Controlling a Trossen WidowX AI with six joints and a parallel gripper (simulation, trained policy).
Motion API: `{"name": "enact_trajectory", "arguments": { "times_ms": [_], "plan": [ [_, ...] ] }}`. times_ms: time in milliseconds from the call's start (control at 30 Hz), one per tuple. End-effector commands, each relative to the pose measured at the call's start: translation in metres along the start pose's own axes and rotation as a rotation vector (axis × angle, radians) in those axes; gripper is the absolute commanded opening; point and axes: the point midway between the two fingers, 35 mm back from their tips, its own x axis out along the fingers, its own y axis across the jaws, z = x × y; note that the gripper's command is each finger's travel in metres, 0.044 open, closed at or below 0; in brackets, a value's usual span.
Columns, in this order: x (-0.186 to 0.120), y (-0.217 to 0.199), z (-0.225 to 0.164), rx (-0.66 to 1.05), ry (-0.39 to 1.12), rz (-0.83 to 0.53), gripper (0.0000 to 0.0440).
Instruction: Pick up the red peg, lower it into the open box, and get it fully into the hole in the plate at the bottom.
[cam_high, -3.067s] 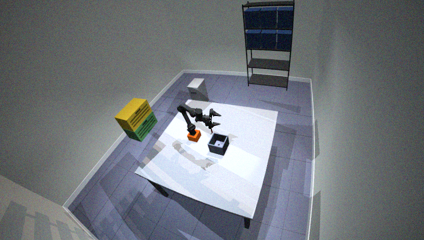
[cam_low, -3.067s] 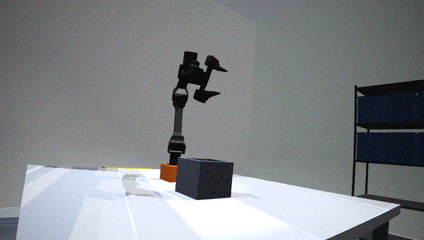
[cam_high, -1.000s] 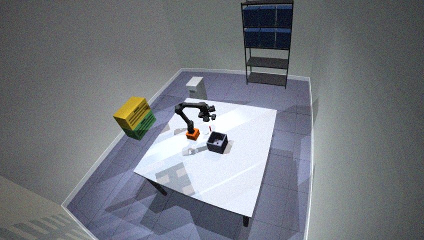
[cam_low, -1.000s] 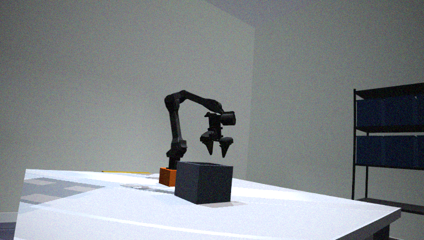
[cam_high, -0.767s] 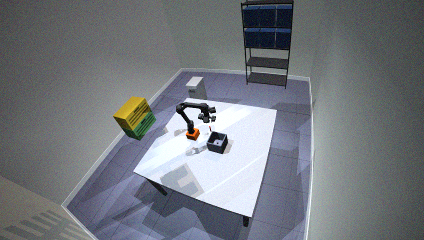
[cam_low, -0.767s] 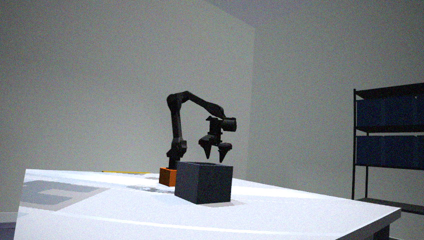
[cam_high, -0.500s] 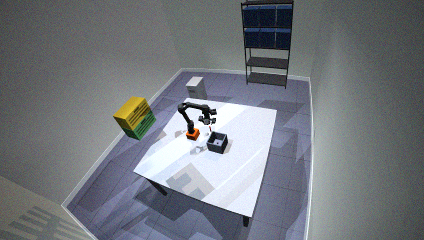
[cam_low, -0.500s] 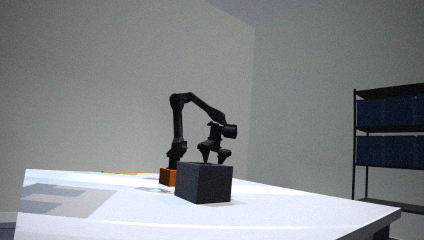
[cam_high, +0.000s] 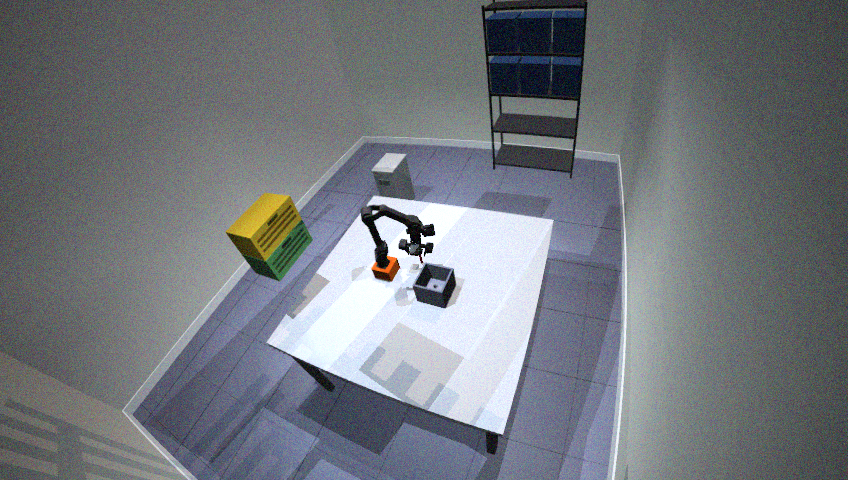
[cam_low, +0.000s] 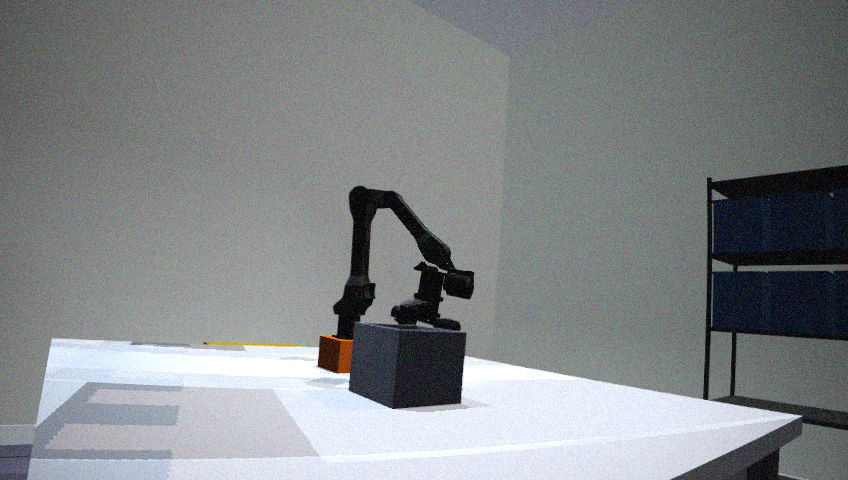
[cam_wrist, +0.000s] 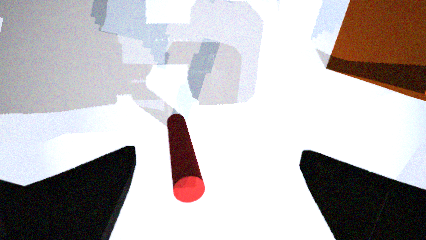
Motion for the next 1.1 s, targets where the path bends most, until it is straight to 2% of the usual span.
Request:
{"name": "enact_trajectory", "arguments": {
  "times_ms": [0, 67, 133, 433, 633, 1067],
  "plan": [
    [0.012, 0.000, 0.002, 0.006, -0.019, -0.002, 0.0409],
    [0.017, 0.001, 0.003, 0.009, -0.023, 0.003, 0.0396],
    [0.022, 0.003, 0.002, 0.008, -0.025, 0.008, 0.0362],
    [0.038, 0.015, -0.004, -0.023, -0.020, 0.028, 0.0136],
    [0.044, 0.022, -0.010, -0.060, -0.009, 0.042, 0.0011],
    [0.018, 0.036, -0.019, -0.027, 0.043, 0.124, 0.0000]
  ]
}}
